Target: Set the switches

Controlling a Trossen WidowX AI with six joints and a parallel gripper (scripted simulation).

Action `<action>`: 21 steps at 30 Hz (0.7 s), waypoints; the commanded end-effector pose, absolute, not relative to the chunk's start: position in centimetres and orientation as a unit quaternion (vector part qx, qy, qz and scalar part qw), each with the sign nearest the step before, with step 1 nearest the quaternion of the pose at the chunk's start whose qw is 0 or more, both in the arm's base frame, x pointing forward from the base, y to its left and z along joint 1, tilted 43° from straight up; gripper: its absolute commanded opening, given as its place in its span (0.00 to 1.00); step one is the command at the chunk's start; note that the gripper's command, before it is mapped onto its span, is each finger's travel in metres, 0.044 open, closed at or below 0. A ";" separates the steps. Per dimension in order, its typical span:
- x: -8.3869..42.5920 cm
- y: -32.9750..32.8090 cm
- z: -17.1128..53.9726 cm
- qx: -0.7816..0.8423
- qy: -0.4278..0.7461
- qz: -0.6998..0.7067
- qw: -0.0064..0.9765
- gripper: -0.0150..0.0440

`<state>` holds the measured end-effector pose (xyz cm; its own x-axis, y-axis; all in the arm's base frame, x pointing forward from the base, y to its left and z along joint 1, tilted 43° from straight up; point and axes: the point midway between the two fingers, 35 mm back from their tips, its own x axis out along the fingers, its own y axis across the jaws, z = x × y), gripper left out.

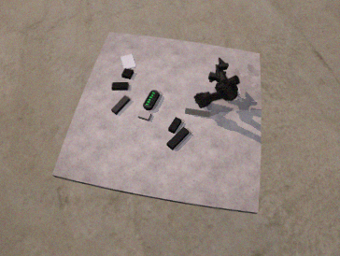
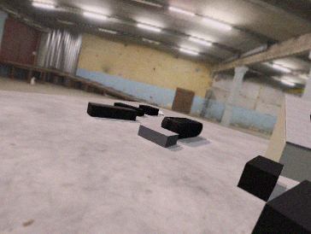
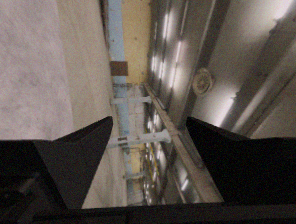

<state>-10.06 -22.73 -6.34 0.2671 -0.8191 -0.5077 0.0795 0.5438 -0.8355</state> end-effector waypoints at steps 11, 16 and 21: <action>-6.0 -26.6 -7.6 -0.236 0.419 -0.295 0.826 0.44; -2.4 -29.1 -8.3 -0.116 0.368 -0.270 0.882 0.25; 2.3 -31.1 -8.9 0.027 0.328 -0.226 0.917 0.25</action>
